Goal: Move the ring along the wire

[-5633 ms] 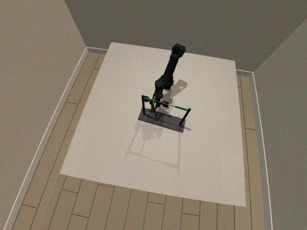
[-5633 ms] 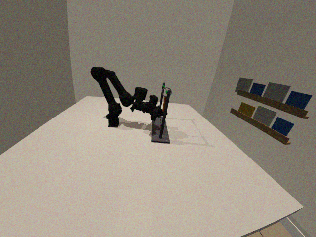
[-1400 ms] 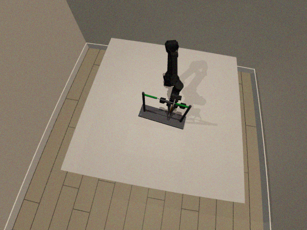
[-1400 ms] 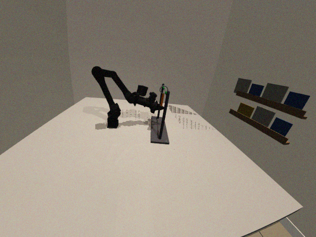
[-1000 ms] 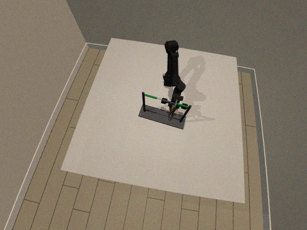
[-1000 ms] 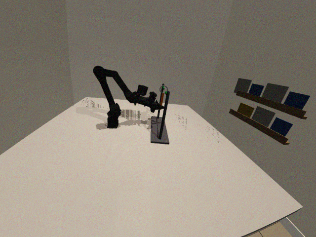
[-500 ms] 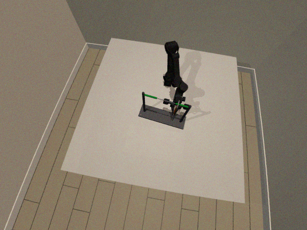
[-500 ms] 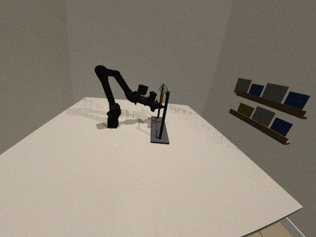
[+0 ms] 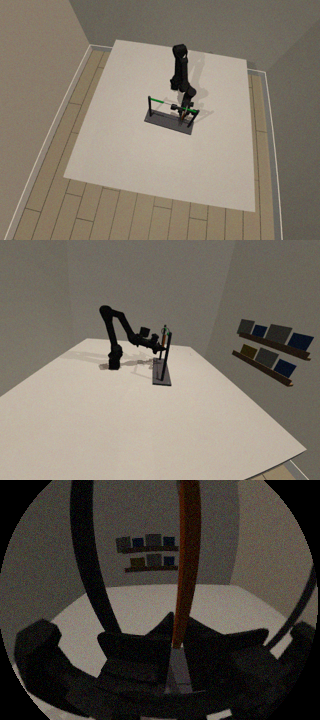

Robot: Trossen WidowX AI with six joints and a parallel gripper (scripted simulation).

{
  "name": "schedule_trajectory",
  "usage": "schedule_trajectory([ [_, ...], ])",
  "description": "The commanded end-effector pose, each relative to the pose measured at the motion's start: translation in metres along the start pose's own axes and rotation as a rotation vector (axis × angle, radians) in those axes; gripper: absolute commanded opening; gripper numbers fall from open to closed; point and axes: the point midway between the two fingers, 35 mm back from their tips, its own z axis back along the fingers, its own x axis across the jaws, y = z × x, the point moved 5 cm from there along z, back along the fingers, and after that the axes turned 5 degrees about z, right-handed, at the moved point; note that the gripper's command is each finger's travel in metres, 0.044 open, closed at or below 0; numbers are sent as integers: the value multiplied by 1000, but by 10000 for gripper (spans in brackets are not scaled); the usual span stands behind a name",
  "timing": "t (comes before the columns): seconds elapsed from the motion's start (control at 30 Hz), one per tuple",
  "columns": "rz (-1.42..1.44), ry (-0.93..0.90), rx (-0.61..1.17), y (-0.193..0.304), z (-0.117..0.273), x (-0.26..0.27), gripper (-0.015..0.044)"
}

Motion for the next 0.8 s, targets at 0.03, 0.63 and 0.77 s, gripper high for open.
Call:
schedule_trajectory([
  [0.03,-5,6,1,5,0,0,-150],
  [0.63,1,0,1,5,0,0,-124],
  [0.77,1,0,1,5,0,0,-19],
])
